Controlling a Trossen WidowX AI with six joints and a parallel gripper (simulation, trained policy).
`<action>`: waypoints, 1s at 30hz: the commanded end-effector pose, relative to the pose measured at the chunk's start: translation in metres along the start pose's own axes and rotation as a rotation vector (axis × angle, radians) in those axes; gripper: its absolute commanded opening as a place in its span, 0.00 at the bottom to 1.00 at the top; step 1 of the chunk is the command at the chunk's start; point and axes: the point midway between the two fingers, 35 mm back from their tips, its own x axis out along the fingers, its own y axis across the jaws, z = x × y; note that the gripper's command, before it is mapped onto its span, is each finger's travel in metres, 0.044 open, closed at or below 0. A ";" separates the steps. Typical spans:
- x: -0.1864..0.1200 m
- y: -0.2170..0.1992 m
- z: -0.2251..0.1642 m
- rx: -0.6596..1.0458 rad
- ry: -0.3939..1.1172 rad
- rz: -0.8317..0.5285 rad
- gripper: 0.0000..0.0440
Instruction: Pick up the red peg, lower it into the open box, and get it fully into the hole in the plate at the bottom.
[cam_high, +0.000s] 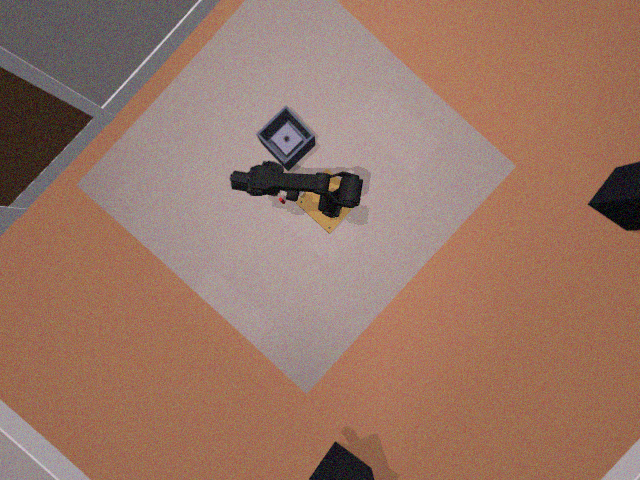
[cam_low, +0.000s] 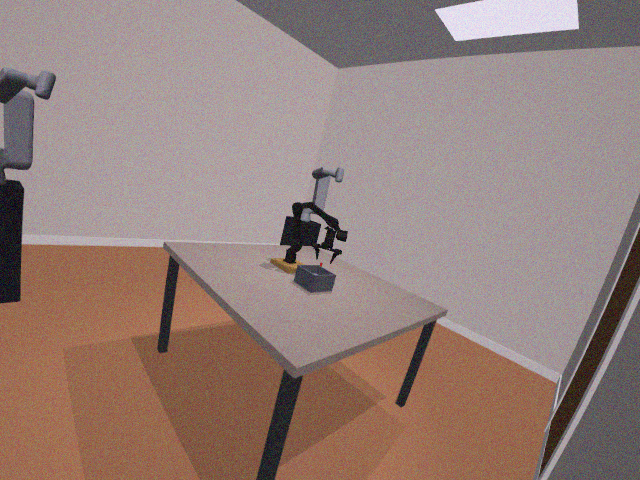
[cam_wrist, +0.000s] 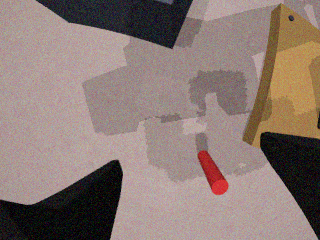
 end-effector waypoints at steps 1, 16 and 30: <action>0.015 -0.005 -0.006 -0.026 0.007 -0.019 1.00; 0.072 -0.018 -0.031 -0.073 0.043 -0.004 0.83; 0.073 -0.026 -0.036 -0.122 0.144 -0.043 0.00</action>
